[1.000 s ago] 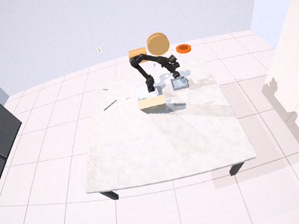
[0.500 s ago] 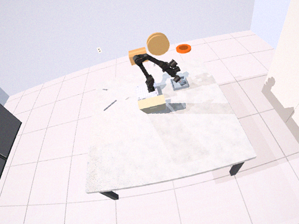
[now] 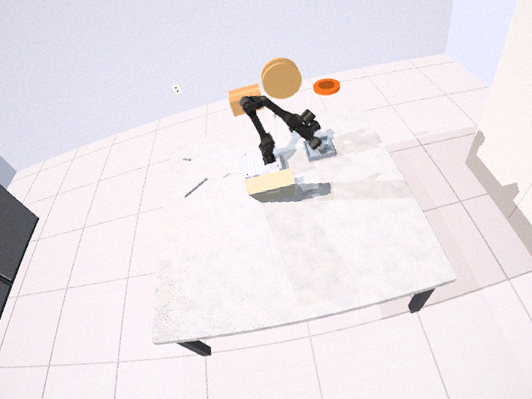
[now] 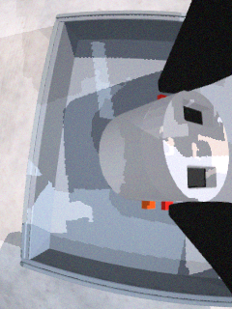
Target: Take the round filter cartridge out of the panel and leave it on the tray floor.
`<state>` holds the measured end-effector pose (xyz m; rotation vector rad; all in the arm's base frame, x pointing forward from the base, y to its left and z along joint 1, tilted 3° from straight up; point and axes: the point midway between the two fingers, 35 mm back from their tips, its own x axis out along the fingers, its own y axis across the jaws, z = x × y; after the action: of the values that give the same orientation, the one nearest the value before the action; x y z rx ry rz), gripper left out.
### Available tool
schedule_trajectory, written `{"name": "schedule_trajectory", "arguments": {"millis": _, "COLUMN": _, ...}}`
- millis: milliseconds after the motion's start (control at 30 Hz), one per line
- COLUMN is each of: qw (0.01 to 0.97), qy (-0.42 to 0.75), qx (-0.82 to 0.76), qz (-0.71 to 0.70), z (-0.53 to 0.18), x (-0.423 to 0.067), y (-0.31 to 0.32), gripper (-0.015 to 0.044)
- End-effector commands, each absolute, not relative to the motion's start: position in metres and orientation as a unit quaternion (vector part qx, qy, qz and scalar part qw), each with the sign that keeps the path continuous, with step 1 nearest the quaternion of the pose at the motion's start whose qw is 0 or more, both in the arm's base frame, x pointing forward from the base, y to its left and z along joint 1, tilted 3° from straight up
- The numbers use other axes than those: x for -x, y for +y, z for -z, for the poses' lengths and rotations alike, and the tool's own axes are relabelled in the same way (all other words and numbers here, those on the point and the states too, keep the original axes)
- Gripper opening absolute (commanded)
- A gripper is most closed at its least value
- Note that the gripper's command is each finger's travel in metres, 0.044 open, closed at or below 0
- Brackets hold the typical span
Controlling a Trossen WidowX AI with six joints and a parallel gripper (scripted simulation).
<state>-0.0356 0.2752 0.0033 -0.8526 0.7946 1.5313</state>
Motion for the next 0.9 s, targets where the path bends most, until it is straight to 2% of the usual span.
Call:
{"name": "schedule_trajectory", "arguments": {"millis": 0, "qw": 0.571, "qy": 0.344, "qx": 0.368, "qz": -0.649, "z": 0.0007, "x": 0.0348, "y": 0.2720, "gripper": 0.0000}}
{"name": "schedule_trajectory", "arguments": {"millis": 267, "qw": 0.571, "qy": 0.344, "qx": 0.368, "qz": -0.649, "z": 0.0007, "x": 0.0348, "y": 0.2720, "gripper": 0.0000}}
{"name": "schedule_trajectory", "arguments": {"millis": 800, "qw": 0.572, "qy": 0.339, "qx": 0.363, "qz": -0.653, "z": -0.0031, "x": 0.0356, "y": 0.2752, "gripper": 0.0420}}
{"name": "schedule_trajectory", "arguments": {"millis": 867, "qw": 0.572, "qy": 0.339, "qx": 0.363, "qz": -0.653, "z": -0.0031, "x": 0.0356, "y": 0.2752, "gripper": 0.0440}}
